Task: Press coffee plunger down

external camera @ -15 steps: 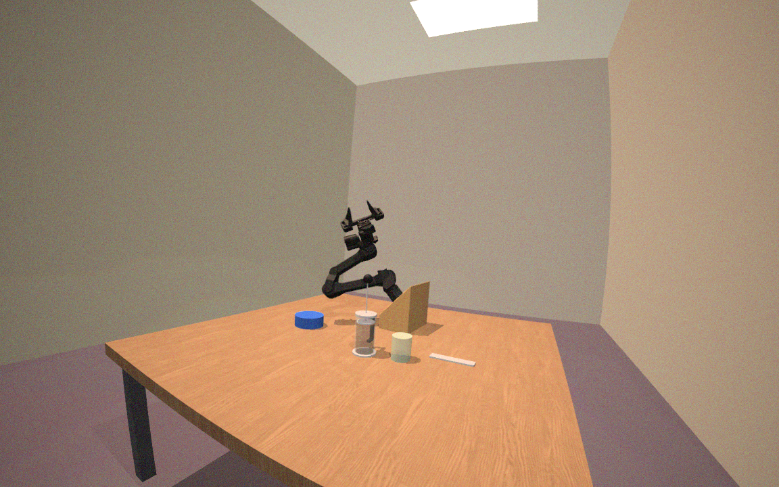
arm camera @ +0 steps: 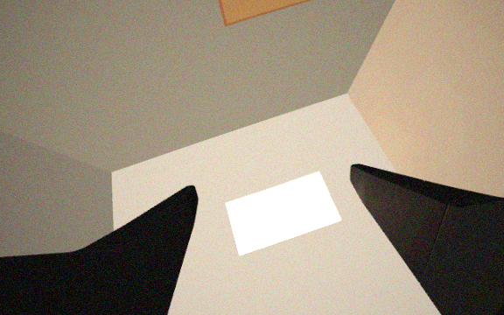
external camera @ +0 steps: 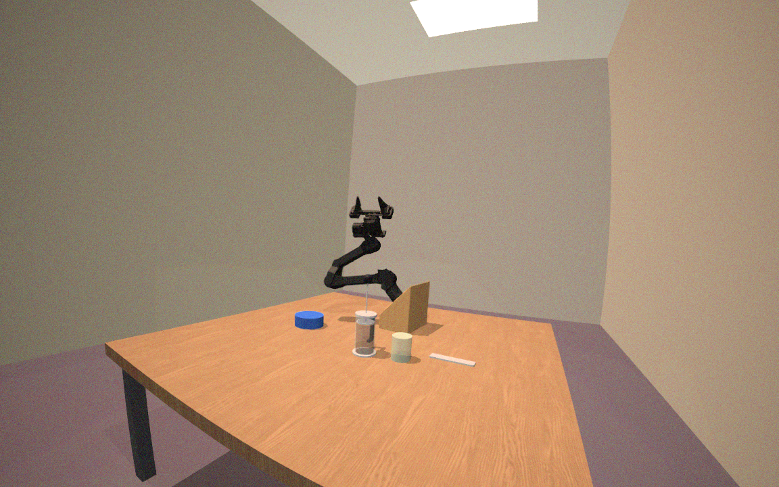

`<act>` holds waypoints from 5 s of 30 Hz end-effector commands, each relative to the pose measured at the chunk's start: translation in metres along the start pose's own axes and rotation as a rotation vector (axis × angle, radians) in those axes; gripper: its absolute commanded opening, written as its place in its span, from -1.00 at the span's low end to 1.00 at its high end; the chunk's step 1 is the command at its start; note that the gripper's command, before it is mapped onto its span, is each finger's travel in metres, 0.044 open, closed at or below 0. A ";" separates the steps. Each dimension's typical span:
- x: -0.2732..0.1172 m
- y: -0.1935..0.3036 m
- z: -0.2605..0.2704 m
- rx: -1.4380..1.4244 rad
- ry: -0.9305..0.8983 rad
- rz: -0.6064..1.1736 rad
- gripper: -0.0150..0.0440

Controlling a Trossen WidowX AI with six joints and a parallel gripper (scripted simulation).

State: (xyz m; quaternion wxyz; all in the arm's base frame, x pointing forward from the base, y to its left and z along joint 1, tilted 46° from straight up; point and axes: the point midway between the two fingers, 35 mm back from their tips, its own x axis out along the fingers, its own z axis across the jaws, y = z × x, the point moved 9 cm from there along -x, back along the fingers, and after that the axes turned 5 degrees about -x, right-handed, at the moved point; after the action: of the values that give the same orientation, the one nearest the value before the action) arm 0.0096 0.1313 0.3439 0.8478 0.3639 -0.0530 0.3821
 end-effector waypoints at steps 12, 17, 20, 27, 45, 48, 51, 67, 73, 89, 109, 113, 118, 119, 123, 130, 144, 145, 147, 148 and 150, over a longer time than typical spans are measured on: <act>0.093 -0.053 -0.101 -1.592 0.542 -0.280 1.00; 0.110 -0.092 -0.120 -1.953 0.851 -0.314 1.00; 0.117 -0.118 -0.128 -2.141 1.075 -0.305 1.00; 0.120 -0.185 -0.138 -2.457 1.745 -0.134 1.00; 0.071 -0.240 -0.141 -2.494 1.949 -0.044 1.00; 0.072 -0.243 -0.141 -2.491 1.949 -0.045 1.00; 0.074 -0.247 -0.141 -2.490 1.950 -0.045 1.00; 0.079 -0.272 -0.140 -2.493 1.949 -0.050 1.00; 0.080 -0.278 -0.140 -2.496 1.948 -0.052 0.91; 0.080 -0.278 -0.140 -2.496 1.948 -0.052 -0.08; 0.070 -0.295 -0.143 -2.490 1.950 -0.049 -0.08; 0.066 -0.300 -0.144 -2.489 1.951 -0.048 -0.08; 0.061 -0.307 -0.145 -2.488 1.951 -0.048 -0.08; 0.060 -0.308 -0.145 -2.488 1.951 -0.048 -0.08; 0.056 -0.314 -0.146 -2.487 1.951 -0.047 -0.08; 0.049 -0.323 -0.147 -2.488 1.951 -0.047 -0.08; 0.036 -0.342 -0.148 -2.493 1.949 -0.048 -0.08; 0.035 -0.344 -0.148 -2.494 1.949 -0.049 -0.08; 0.034 -0.347 -0.148 -2.495 1.949 -0.049 -0.08; 0.033 -0.348 -0.148 -2.496 1.949 -0.049 -0.08; 0.033 -0.351 -0.148 -2.497 1.948 -0.050 -0.08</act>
State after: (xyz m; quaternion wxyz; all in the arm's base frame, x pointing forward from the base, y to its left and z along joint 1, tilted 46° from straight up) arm 0.2506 0.1111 0.0637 0.3432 -0.9074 0.1939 0.1455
